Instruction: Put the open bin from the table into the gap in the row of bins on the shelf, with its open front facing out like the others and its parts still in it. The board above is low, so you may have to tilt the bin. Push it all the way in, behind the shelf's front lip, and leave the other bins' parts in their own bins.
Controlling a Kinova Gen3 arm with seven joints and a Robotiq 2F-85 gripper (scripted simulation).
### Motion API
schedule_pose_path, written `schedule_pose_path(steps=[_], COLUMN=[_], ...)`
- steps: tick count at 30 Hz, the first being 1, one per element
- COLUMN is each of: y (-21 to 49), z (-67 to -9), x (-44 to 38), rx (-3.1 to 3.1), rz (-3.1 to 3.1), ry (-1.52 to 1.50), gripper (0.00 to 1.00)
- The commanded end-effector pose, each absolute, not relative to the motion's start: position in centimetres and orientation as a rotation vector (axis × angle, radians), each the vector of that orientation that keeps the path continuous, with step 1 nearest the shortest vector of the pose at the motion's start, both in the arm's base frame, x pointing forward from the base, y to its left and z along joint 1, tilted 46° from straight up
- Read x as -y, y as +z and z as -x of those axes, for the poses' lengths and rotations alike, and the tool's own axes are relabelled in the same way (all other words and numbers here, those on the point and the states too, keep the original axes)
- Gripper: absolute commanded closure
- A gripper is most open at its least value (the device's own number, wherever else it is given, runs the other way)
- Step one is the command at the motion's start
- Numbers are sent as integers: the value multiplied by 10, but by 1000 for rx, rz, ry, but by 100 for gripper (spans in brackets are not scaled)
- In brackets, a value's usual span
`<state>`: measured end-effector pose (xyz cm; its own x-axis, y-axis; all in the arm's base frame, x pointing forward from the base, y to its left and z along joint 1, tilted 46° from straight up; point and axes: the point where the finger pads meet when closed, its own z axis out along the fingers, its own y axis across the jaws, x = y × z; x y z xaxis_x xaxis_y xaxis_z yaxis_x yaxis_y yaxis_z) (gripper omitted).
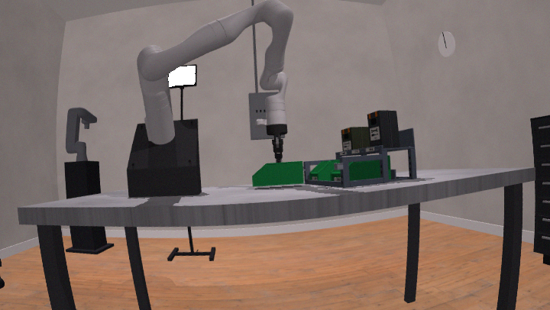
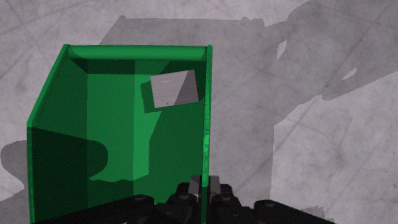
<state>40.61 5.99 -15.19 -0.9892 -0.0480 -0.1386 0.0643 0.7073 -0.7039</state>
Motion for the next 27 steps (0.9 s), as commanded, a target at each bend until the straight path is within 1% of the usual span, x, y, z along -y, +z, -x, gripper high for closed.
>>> schedule_pose_path(steps=[1,27], y=[-148,-136], z=[-406,-404], x=[-65,-78], rx=[-2765,-2765], rz=[-12,-12], ry=[-1144,-1144], gripper=[90,90])
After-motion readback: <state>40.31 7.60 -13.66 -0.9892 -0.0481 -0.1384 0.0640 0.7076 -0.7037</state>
